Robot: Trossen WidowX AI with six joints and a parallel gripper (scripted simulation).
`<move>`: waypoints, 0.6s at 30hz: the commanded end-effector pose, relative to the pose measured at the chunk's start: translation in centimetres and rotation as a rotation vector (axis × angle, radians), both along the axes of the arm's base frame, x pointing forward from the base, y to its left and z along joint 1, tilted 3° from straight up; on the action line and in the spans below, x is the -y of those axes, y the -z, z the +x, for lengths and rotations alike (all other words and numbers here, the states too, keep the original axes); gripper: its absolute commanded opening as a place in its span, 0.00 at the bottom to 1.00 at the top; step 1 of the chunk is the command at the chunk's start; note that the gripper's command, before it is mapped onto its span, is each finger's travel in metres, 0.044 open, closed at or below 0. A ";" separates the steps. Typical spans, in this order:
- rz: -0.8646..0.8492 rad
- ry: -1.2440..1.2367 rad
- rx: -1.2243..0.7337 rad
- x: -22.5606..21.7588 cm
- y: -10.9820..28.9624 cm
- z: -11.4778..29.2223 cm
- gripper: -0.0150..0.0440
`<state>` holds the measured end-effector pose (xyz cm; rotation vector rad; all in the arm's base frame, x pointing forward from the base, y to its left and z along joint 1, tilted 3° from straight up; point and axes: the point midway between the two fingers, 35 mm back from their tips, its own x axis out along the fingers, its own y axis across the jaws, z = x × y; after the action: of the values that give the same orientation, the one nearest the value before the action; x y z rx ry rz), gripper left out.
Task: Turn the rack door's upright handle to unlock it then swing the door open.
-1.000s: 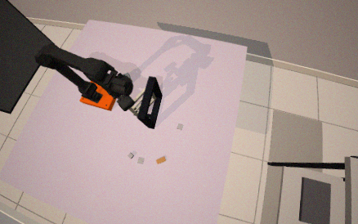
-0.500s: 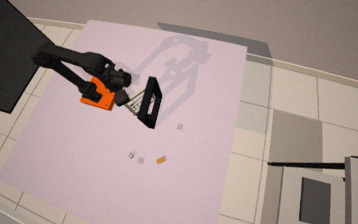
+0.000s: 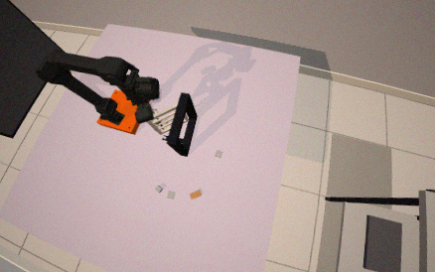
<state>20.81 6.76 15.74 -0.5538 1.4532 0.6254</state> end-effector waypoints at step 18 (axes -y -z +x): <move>0.009 0.286 -0.009 -3.4 -0.2 -1.3 0.30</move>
<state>19.46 9.85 15.89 -0.3651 1.5003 0.4500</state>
